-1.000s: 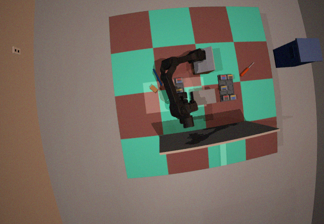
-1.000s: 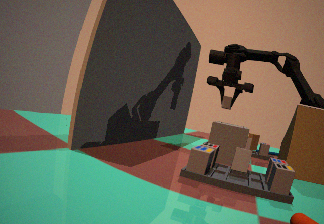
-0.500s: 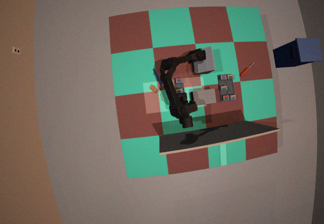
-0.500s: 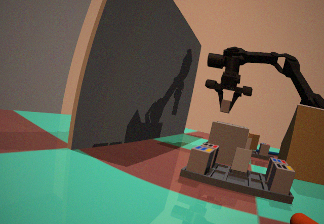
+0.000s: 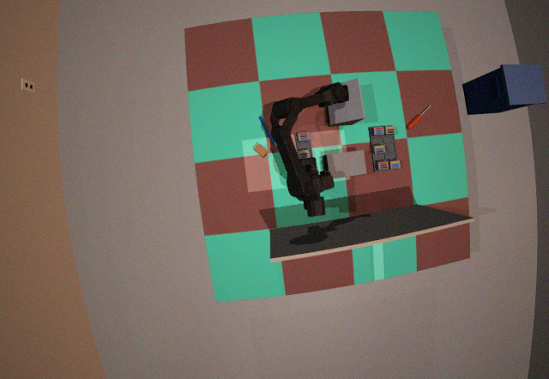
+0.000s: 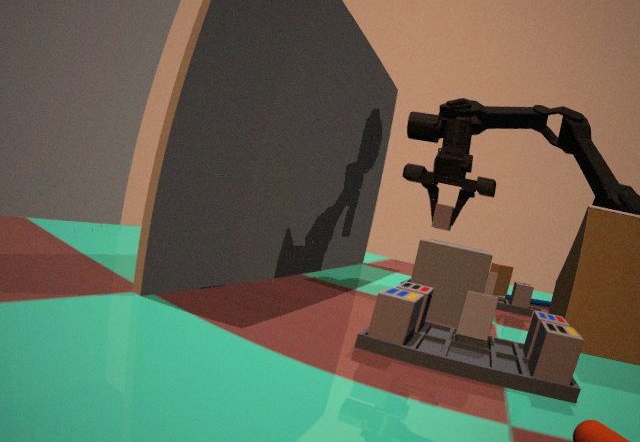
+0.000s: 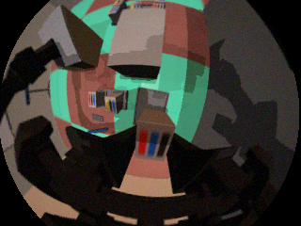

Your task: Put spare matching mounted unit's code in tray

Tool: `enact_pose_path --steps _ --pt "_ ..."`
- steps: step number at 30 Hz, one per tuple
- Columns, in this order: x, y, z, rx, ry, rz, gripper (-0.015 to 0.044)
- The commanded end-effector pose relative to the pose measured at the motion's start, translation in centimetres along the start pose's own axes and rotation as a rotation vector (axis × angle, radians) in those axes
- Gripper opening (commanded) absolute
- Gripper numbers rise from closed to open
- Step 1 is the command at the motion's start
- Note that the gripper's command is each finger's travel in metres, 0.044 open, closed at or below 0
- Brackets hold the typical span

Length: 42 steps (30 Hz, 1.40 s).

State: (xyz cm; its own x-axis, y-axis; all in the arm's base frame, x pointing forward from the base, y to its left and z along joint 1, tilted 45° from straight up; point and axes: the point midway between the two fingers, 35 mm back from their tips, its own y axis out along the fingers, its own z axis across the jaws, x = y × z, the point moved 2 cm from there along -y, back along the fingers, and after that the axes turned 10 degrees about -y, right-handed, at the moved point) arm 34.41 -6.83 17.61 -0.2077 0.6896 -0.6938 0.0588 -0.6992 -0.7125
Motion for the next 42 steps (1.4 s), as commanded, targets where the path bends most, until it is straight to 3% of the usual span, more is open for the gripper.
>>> enact_pose_path --steps 1,42 --pt "0.1 0.5 0.0 0.0 -0.005 -0.003 0.0" --pt "0.0 4.5 -0.2 -0.001 -0.005 -0.003 0.0"
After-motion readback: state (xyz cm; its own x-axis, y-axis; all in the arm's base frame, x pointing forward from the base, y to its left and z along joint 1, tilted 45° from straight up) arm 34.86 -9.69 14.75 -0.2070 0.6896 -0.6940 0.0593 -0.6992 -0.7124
